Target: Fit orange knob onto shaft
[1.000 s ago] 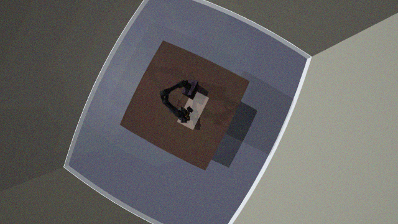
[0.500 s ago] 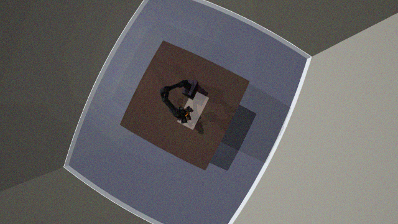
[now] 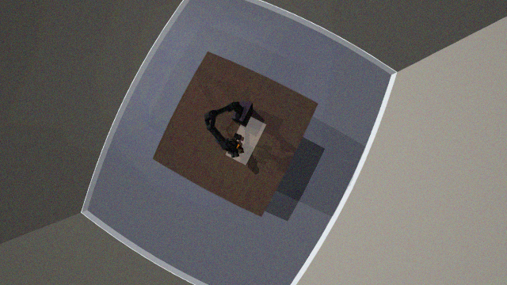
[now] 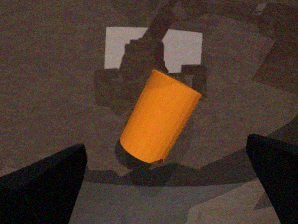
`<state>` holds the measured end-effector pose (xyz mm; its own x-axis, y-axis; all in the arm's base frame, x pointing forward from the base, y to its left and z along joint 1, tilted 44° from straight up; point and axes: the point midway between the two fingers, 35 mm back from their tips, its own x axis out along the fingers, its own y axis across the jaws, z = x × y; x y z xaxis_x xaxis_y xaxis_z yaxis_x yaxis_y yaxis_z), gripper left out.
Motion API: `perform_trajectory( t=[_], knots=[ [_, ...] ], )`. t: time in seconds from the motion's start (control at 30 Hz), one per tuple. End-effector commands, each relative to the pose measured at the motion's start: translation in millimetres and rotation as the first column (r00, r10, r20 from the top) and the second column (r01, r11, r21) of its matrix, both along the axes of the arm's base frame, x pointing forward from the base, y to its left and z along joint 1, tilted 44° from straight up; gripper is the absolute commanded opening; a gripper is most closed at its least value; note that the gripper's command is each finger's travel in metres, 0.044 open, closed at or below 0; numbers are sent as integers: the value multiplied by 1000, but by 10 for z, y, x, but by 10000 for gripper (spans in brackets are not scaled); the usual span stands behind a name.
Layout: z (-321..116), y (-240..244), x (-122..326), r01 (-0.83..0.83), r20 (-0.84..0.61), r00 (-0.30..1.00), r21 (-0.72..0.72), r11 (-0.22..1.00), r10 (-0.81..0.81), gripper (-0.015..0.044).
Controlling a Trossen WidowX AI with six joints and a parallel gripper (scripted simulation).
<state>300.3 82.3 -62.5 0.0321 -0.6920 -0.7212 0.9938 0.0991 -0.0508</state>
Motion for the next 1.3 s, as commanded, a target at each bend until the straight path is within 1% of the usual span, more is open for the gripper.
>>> perform_trajectory(
  t=[0.0, 0.07, 0.23, 0.4, 0.57, 0.77, 1.0, 1.17, 1.27],
  knots=[
    [-18, 53, 34, -510, -530, 701, 97, 855, 478, 440],
    [-21, 64, 38, -600, -629, 544, 169, 782, 554, 440],
    [-26, 82, 43, -679, -722, 320, 276, 680, 613, 440],
    [-29, 94, 47, -717, -768, 82, 398, 573, 636, 440],
    [-33, 109, 51, -712, -768, -164, 526, 465, 618, 440],
    [-36, 122, 53, -650, -707, -441, 676, 345, 553, 440],
    [-39, 138, 56, -509, -557, -717, 829, 231, 420, 440],
    [-41, 146, 57, -373, -408, -862, 912, 170, 301, 440],
    [-41, 147, 57, -360, -395, -872, 918, 165, 290, 440]
  ],
)
